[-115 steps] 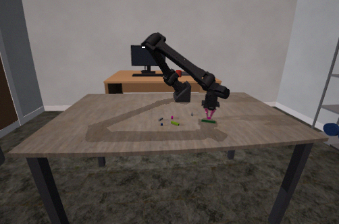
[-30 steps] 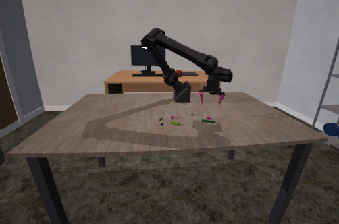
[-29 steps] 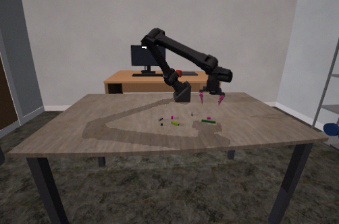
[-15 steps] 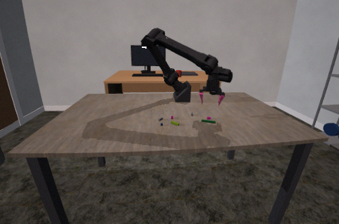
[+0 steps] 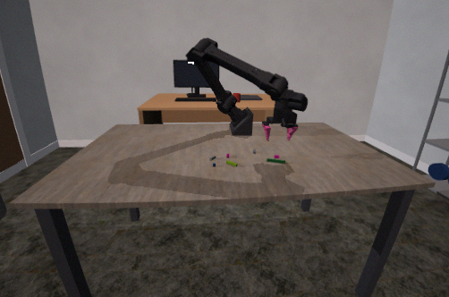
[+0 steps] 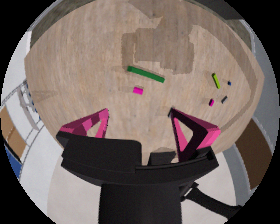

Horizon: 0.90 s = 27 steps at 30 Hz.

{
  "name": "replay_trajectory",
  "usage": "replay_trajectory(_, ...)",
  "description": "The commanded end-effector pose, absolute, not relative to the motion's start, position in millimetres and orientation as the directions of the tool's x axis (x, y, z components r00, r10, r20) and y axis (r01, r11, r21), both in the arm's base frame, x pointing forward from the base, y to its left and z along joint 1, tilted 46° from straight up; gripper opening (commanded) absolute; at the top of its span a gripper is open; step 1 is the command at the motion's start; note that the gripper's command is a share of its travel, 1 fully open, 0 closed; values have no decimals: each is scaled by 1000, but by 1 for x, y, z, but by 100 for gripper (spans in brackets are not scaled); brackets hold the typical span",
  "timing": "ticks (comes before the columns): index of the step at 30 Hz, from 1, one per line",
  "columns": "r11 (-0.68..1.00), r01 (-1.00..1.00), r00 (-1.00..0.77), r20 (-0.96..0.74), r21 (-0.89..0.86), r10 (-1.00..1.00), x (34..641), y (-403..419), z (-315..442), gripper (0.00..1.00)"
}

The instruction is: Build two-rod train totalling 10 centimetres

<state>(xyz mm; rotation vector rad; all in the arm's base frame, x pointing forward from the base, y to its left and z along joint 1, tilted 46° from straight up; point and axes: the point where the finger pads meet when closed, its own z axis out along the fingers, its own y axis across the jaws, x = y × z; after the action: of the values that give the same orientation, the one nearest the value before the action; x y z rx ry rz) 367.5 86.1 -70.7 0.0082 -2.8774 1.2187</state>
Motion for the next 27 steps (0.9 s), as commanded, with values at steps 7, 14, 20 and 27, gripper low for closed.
replay_trajectory(7,681,-277,-961,182,-678,-209,399,91,-70,100)
replay_trajectory(14,655,-367,-930,236,-660,-283,400,98,-71,100)
replay_trajectory(20,611,-499,-867,339,-615,-366,407,86,-71,100)
replay_trajectory(27,546,-628,-778,432,-554,-457,411,83,-71,100)
